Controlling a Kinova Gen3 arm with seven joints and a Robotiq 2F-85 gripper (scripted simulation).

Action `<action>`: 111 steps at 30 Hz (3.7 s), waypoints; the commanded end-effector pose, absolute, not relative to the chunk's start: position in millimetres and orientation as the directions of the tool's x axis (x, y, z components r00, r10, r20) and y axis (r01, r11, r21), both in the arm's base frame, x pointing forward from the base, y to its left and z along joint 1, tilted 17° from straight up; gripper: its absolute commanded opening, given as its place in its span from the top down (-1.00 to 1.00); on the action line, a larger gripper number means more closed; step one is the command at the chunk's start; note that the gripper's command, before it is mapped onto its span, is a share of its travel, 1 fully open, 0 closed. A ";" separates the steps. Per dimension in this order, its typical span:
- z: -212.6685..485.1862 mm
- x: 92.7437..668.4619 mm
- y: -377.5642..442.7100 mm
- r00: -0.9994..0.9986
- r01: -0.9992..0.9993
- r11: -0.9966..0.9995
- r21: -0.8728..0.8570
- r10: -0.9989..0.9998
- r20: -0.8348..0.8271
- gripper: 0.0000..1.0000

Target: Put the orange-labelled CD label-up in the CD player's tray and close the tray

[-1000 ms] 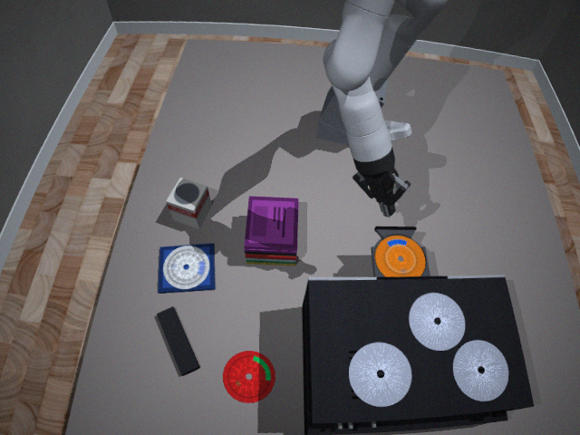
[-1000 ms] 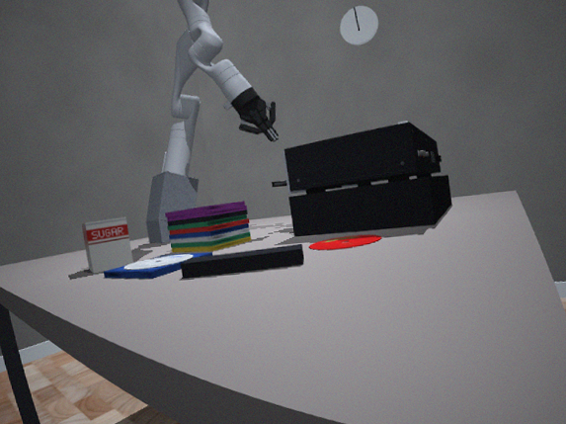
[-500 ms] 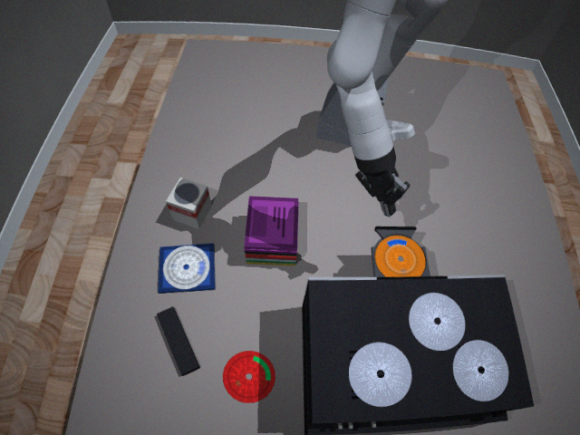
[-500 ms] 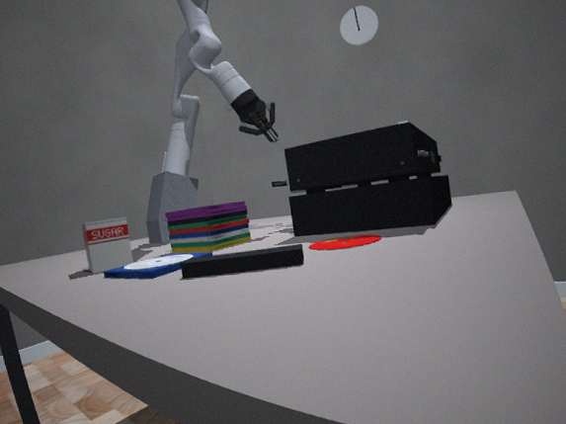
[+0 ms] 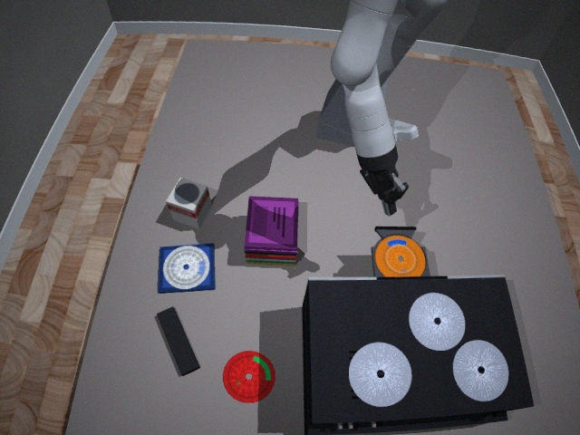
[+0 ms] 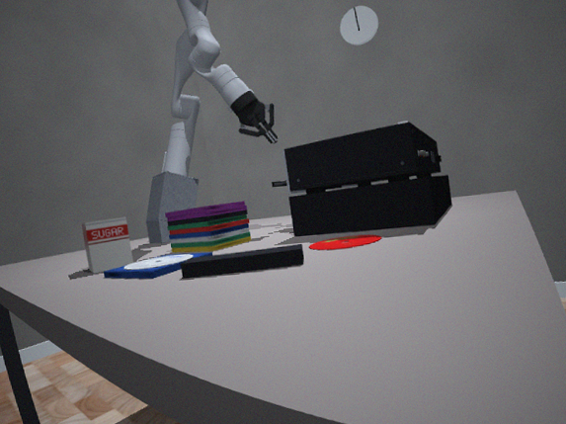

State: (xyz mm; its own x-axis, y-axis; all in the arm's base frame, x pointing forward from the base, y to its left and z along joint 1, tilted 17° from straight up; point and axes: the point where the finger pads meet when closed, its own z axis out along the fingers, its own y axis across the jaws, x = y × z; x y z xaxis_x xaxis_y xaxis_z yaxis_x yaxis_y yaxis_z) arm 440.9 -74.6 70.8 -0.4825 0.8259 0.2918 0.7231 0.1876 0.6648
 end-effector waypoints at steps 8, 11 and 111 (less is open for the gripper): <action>70.0 436.9 -70.6 -0.394 0.765 0.096 0.637 0.852 0.345 0.80; 69.5 435.9 -69.3 -0.359 0.778 0.060 0.625 0.859 0.365 0.80; 51.7 400.6 -23.6 0.784 0.344 -0.935 -0.081 0.239 0.573 0.80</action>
State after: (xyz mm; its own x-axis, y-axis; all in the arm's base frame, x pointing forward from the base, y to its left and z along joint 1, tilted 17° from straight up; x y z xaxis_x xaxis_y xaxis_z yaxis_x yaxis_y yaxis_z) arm 400.9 -27.9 50.7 0.7709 0.2616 0.5808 0.3652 -0.9286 -0.0665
